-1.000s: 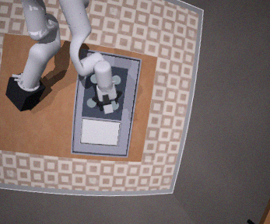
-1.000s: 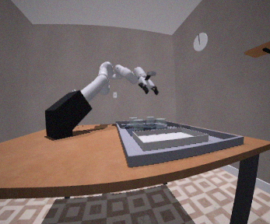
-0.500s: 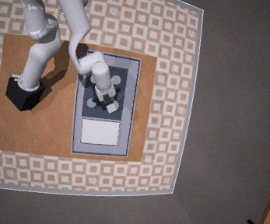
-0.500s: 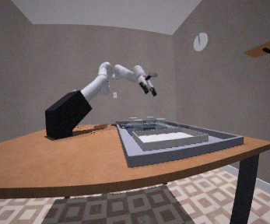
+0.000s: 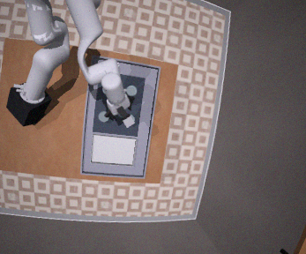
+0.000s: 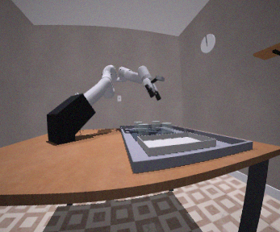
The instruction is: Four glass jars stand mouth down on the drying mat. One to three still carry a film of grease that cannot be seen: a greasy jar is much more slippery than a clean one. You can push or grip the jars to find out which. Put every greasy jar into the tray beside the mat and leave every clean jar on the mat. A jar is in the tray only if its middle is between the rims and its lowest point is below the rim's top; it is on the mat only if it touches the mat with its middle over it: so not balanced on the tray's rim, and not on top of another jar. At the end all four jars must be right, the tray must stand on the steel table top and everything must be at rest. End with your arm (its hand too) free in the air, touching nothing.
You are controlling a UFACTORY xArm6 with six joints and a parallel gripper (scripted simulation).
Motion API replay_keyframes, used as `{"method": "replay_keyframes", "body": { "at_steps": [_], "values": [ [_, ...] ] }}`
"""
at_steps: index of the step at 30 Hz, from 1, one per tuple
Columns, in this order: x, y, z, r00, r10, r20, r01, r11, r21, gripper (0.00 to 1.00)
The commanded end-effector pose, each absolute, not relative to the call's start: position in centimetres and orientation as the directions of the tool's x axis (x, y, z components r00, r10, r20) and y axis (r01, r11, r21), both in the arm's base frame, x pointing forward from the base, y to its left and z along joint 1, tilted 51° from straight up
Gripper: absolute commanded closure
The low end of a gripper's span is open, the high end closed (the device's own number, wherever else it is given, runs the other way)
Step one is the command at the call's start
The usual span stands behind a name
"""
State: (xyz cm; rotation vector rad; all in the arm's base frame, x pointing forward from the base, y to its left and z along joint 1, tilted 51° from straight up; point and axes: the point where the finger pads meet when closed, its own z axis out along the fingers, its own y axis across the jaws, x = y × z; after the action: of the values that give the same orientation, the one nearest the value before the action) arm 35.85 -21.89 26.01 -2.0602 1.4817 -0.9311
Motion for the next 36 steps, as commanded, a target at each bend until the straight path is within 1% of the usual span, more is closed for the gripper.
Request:
{"method": "replay_keyframes", "body": {
  "at_steps": [1,7,8,17,18,25,26,35,36],
  "values": [
    [35.8,-21.2,26.2,0.321,-0.894,0.311,-0.58,-0.446,-0.682,0.0],
    [35.8,-21.2,26.2,0.321,-0.894,0.311,-0.58,-0.446,-0.682,0.0],
    [35.7,-20.5,26.2,0.418,-0.838,0.35,-0.512,-0.536,-0.671,0.0],
    [35.7,-20.5,26.2,0.418,-0.838,0.35,-0.512,-0.536,-0.671,0.0],
    [35.6,-19.8,26.3,0.517,-0.762,0.39,-0.421,-0.623,-0.659,0.0],
    [35.6,-19.8,26.3,0.517,-0.762,0.39,-0.421,-0.623,-0.659,0.0],
    [35.5,-19.2,26.3,0.597,-0.68,0.426,-0.33,-0.692,-0.642,0.0],
    [35.5,-19.2,26.3,0.597,-0.68,0.426,-0.33,-0.692,-0.642,0.0],
    [35.3,-18.5,26.3,0.672,-0.579,0.462,-0.22,-0.751,-0.622,0.0]
  ]
}}
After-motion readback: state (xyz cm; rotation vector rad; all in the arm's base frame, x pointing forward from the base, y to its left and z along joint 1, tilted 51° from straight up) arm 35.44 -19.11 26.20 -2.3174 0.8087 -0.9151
